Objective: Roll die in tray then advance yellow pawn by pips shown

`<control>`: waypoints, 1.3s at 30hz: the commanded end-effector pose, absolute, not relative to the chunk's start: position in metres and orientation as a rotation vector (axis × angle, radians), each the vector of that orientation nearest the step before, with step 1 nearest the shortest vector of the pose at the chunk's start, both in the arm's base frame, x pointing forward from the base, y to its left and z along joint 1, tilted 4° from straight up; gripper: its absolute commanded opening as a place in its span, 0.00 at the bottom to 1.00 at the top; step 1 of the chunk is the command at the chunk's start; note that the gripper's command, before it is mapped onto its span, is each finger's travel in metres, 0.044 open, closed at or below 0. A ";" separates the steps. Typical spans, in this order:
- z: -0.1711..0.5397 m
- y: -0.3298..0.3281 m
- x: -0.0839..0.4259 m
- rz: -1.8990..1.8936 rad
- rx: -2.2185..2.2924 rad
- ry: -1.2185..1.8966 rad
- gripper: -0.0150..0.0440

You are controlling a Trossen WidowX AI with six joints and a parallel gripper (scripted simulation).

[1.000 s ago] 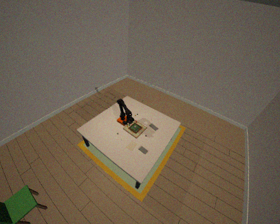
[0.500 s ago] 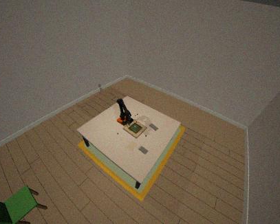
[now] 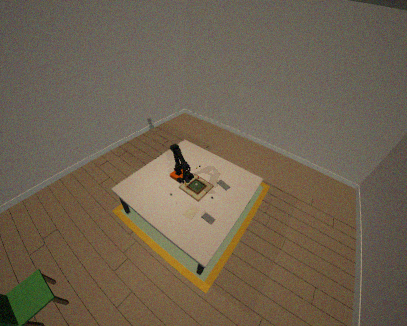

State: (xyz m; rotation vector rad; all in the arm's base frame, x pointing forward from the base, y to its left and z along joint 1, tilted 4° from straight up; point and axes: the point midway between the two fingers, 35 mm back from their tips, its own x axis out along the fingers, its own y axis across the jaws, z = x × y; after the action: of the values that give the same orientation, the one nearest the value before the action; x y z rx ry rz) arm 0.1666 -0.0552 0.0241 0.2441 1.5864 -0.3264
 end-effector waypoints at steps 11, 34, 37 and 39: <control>0.002 -0.055 0.162 -0.326 0.243 1.593 0.59; 0.017 -0.056 0.168 -0.326 0.243 1.593 0.25; 0.032 -0.057 0.171 -0.326 0.243 1.592 0.25; 0.042 -0.057 0.173 -0.326 0.243 1.592 0.25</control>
State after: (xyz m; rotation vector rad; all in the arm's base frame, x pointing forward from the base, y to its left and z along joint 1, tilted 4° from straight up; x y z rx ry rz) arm 0.1680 -0.0558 0.0276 0.2454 1.6027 -0.3254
